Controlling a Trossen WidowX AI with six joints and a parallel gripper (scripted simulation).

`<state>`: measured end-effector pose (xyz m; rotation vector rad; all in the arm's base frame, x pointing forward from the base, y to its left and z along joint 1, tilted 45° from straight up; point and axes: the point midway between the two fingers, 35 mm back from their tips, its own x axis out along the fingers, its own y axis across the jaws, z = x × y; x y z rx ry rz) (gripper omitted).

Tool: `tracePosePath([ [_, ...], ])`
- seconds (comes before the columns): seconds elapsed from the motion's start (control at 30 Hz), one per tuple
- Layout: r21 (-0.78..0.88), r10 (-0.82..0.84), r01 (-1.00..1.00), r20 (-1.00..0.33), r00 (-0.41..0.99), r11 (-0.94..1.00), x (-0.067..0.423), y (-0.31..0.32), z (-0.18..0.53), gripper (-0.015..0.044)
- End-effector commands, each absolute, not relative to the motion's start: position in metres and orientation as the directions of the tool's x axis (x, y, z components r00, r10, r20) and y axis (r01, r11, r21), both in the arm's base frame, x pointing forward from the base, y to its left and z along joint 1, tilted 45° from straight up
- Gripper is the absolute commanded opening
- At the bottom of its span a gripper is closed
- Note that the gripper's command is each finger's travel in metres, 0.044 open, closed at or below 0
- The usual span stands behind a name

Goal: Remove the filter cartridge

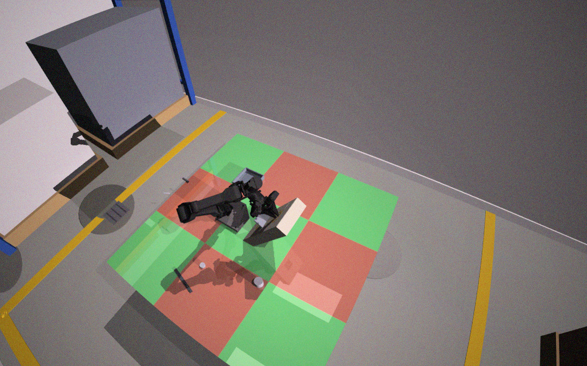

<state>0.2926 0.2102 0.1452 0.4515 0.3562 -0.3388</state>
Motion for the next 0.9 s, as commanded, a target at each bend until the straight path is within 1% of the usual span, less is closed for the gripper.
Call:
tracePosePath([
  [0.0,0.356,-0.235,0.391,-0.409,0.882,0.849,0.2927,0.2106,0.1432,0.0099],
  [0.87,0.356,-0.235,0.391,-0.408,0.882,0.849,0.2977,0.2093,0.1412,0.0099],
])
